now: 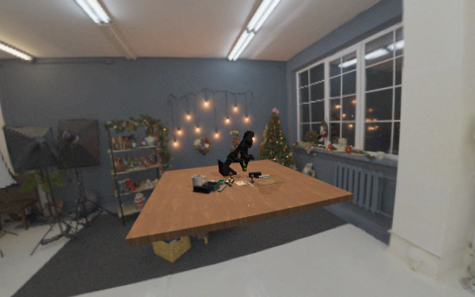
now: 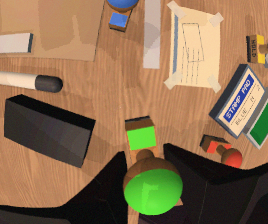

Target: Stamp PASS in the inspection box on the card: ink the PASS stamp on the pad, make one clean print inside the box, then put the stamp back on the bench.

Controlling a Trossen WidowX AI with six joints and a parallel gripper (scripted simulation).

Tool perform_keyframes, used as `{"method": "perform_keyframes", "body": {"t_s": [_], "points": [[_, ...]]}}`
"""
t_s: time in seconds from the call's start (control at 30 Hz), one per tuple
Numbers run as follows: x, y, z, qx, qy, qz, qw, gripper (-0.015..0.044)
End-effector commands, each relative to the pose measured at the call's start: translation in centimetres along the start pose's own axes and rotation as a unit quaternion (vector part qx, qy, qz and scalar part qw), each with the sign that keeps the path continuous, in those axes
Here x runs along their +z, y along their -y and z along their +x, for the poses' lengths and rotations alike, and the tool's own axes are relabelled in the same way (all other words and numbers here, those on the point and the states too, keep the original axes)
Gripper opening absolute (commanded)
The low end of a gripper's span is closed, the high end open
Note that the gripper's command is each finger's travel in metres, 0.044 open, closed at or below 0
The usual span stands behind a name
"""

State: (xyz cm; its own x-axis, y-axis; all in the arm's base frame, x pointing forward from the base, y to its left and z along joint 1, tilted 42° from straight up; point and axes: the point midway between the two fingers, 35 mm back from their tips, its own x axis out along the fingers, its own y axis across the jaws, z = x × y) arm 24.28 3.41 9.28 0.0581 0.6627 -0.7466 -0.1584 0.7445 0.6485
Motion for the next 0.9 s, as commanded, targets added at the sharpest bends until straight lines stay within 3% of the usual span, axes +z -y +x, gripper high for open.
{"method": "perform_keyframes", "body": {"t_s": [0.0,0.87], "points": [[-0.8,-0.5,0.2,0.003,-0.001,0.004,1.0,0.0],[-0.6,-0.4,4.1,0.001,-0.001,0.003,1.0,0.0]]}}
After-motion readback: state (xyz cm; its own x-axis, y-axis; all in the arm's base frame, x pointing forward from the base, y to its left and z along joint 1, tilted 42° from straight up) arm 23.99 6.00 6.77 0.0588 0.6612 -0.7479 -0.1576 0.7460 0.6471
